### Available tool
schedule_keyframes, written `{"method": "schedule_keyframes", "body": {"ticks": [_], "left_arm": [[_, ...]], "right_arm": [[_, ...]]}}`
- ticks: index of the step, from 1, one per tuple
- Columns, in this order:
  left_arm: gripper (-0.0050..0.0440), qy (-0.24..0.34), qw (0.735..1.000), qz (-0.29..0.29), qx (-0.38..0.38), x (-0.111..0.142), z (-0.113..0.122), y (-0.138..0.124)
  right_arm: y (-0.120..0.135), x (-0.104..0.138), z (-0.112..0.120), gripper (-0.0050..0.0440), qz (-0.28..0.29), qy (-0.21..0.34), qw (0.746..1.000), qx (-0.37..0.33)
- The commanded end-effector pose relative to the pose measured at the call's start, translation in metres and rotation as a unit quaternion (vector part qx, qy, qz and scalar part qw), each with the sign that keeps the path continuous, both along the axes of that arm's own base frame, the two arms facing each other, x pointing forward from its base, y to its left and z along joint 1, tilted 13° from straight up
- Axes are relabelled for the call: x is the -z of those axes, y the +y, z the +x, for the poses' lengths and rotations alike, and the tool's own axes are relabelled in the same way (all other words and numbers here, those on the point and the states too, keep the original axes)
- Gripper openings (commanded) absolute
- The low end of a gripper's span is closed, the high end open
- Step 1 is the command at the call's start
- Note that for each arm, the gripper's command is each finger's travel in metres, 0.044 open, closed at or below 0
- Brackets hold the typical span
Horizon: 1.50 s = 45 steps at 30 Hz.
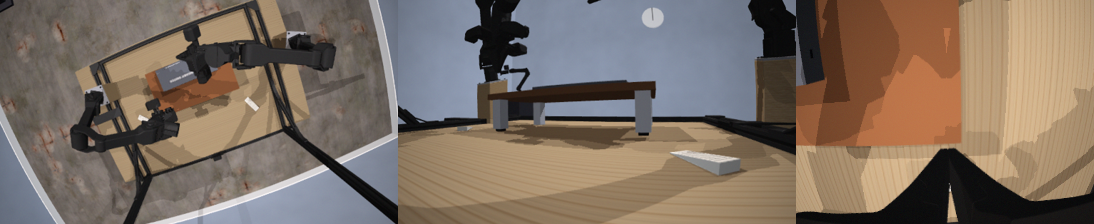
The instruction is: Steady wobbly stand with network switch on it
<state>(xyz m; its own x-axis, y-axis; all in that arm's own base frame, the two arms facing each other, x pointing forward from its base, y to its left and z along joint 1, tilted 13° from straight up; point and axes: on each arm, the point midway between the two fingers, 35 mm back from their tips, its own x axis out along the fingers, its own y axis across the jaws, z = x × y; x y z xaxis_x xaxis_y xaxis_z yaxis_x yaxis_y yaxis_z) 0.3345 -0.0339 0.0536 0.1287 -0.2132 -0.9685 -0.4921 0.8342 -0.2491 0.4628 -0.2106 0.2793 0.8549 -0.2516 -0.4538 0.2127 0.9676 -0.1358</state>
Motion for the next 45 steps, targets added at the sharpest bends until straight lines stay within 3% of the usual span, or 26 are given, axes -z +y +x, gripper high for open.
{"method": "schedule_keyframes", "body": {"ticks": [1, 5, 11, 22, 28, 39, 45], "left_arm": [[0.0, 0.0, 1.0, 0.0, 0.0, 0.0, 0.0, 0.0], [0.0, 0.0, 1.0, 0.0, 0.0, 0.0, 0.0, 0.0], [0.0, 0.0, 1.0, 0.0, 0.0, 0.0, 0.0, 0.0], [0.0, 0.0, 1.0, 0.0, 0.0, 0.0, 0.0, 0.0], [0.0, 0.0, 1.0, 0.0, 0.0, 0.0, 0.0, 0.0], [0.0, 0.0, 1.0, 0.0, 0.0, 0.0, 0.0, 0.0], [0.0, 0.0, 1.0, 0.0, 0.0, 0.0, 0.0, 0.0]], "right_arm": [[-0.003, -0.061, 0.0, 0.0, -0.034, -0.076, 0.996, 0.01], [-0.002, -0.115, -0.004, 0.0, -0.064, -0.149, 0.987, 0.018], [-0.002, -0.115, -0.004, 0.0, -0.064, -0.149, 0.987, 0.018], [0.015, -0.249, -0.045, 0.0, -0.131, -0.328, 0.935, 0.03], [0.015, -0.249, -0.045, 0.0, -0.131, -0.328, 0.935, 0.03], [0.049, -0.365, -0.12, 0.0, -0.186, -0.492, 0.849, 0.034], [0.049, -0.365, -0.12, 0.0, -0.186, -0.492, 0.849, 0.034]]}}
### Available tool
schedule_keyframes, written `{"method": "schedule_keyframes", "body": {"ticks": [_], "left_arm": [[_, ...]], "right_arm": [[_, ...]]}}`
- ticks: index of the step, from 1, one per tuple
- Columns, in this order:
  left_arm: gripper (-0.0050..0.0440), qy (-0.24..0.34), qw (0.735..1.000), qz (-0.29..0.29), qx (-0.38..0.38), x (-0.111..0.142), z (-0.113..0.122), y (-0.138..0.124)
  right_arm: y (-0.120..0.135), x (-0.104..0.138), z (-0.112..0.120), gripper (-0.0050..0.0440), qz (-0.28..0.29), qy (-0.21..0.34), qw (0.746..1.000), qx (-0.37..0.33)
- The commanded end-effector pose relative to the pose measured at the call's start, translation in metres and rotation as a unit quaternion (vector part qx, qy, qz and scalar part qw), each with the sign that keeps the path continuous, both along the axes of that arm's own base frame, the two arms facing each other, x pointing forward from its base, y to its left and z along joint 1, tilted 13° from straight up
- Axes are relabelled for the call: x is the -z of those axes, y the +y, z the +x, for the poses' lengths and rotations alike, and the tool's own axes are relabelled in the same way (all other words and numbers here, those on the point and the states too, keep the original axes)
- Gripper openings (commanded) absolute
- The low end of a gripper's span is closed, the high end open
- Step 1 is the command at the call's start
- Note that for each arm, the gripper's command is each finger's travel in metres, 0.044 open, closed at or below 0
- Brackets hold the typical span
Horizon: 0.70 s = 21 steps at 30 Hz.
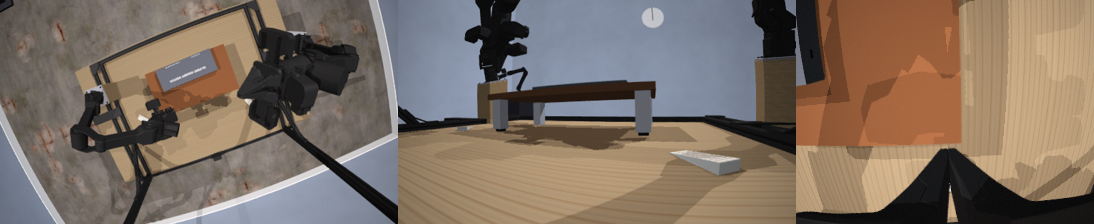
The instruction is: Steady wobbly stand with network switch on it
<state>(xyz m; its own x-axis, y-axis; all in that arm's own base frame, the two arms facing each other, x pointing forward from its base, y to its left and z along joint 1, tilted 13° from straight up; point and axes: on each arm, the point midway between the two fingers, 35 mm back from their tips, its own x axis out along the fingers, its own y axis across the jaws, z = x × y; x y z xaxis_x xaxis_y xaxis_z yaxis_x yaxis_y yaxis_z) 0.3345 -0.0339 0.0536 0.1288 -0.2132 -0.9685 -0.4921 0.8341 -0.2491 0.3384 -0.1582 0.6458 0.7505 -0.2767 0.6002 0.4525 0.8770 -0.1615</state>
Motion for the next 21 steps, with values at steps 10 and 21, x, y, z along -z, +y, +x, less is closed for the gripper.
{"method": "schedule_keyframes", "body": {"ticks": [10, 21], "left_arm": [[0.0, 0.0, 1.0, 0.0, 0.0, 0.0, 0.0, 0.0], [0.0, 0.0, 1.0, 0.0, 0.0, 0.0, 0.0, 0.0]], "right_arm": [[0.04, -0.079, -0.087, 0.0, -0.054, -0.159, 0.986, -0.004], [0.066, -0.109, -0.14, 0.0, -0.084, -0.237, 0.968, -0.01]]}}
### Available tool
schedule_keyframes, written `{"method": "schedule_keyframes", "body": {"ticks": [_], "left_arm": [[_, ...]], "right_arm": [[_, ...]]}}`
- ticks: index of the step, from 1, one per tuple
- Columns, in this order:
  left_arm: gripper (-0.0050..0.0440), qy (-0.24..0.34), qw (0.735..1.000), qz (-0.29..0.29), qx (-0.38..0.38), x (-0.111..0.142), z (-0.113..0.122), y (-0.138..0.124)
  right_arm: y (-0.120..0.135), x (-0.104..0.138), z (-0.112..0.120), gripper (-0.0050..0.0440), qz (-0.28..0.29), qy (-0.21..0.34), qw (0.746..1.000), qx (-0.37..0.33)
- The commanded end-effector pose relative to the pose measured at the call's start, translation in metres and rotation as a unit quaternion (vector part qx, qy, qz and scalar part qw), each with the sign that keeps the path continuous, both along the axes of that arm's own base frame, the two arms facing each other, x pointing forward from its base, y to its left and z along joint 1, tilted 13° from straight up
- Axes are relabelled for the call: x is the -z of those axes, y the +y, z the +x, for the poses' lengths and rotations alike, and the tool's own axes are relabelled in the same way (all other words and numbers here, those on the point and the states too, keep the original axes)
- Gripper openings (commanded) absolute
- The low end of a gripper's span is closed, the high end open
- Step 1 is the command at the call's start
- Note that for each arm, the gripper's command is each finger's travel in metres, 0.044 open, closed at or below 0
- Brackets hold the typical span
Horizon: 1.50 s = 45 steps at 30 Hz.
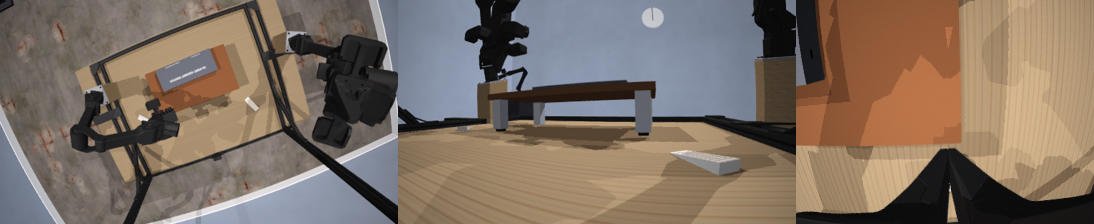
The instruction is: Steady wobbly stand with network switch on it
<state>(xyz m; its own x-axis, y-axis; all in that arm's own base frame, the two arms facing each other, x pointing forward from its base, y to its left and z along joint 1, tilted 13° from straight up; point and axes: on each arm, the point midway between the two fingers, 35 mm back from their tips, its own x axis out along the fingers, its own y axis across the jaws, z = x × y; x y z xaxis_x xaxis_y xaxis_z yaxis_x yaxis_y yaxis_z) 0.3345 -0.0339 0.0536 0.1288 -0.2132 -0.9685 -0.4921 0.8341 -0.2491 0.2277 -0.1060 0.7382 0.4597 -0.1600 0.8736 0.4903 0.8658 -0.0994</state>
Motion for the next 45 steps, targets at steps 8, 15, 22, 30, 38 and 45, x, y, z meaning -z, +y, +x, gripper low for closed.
{"method": "schedule_keyframes", "body": {"ticks": [8, 15, 22, 30, 38, 45], "left_arm": [[0.0, 0.0, 1.0, 0.0, 0.0, 0.0, 0.0, 0.0], [0.0, 0.0, 1.0, 0.0, 0.0, 0.0, 0.0, 0.0], [0.0, 0.0, 1.0, 0.0, 0.0, 0.0, 0.0, 0.0], [0.0, 0.0, 1.0, 0.0, 0.0, 0.0, 0.0, 0.0], [0.0, 0.0, 1.0, 0.0, 0.0, 0.0, 0.0, 0.0], [0.0, 0.0, 1.0, 0.0, 0.0, 0.0, 0.0, 0.0]], "right_arm": [[0.049, -0.048, -0.106, 0.0, -0.054, -0.157, 0.986, -0.014], [0.06, -0.052, -0.128, 0.0, -0.067, -0.182, 0.981, -0.016], [0.089, -0.064, -0.192, 0.0, -0.098, -0.273, 0.957, -0.03], [0.097, -0.065, -0.21, 0.0, -0.108, -0.298, 0.948, -0.034], [0.038, -0.041, -0.082, 0.0, -0.038, -0.12, 0.992, -0.01], [0.013, -0.02, -0.03, 0.0, -0.011, -0.051, 0.999, -0.004]]}}
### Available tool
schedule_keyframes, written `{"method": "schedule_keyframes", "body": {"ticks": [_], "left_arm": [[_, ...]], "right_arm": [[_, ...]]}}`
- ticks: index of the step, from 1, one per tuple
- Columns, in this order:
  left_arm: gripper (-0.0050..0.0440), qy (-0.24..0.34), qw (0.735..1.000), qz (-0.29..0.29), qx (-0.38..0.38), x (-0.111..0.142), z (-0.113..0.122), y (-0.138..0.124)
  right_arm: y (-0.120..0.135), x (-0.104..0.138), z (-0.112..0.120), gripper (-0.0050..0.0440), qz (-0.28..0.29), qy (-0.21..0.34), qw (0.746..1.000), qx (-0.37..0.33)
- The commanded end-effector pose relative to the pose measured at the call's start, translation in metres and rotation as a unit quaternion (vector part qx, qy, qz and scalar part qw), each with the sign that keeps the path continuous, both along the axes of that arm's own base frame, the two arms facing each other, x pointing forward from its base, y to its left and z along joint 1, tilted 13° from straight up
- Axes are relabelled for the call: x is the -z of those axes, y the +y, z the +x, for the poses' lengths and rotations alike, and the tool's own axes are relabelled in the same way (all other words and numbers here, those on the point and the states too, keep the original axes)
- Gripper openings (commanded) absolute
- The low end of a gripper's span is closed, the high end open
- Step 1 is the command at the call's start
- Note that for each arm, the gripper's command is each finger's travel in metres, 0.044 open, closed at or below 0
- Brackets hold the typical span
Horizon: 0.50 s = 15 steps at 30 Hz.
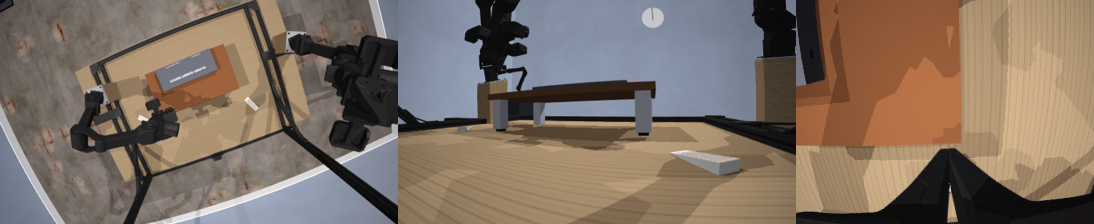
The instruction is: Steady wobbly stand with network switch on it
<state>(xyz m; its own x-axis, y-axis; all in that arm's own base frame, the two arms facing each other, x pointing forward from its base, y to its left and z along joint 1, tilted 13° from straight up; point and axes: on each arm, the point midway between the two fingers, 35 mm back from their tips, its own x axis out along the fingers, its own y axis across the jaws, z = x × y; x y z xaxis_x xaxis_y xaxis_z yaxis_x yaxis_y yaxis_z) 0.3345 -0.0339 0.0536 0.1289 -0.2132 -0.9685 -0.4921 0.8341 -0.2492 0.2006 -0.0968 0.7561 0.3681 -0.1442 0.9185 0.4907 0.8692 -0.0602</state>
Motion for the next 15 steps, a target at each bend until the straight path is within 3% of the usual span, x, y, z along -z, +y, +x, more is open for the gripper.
{"method": "schedule_keyframes", "body": {"ticks": [1, 2, 8, 13, 15], "left_arm": [[0.0, 0.0, 1.0, 0.0, 0.0, 0.0, 0.0, 0.0], [0.0, 0.0, 1.0, 0.0, 0.0, 0.0, 0.0, 0.0], [0.0, 0.0, 1.0, 0.0, 0.0, 0.0, 0.0, 0.0], [0.0, 0.0, 1.0, 0.0, 0.0, 0.0, 0.0, 0.0], [0.0, 0.0, 1.0, 0.0, 0.0, 0.0, 0.0, 0.0]], "right_arm": [[0.004, -0.003, -0.003, 0.0, -0.004, 0.001, 1.0, 0.001], [0.004, -0.003, -0.003, 0.0, -0.004, 0.001, 1.0, 0.001], [-0.04, 0.053, 0.083, 0.0, 0.049, 0.131, 0.99, 0.008], [-0.067, 0.109, 0.141, 0.0, 0.088, 0.238, 0.967, 0.011], [-0.068, 0.111, 0.143, 0.0, 0.088, 0.238, 0.967, 0.011]]}}
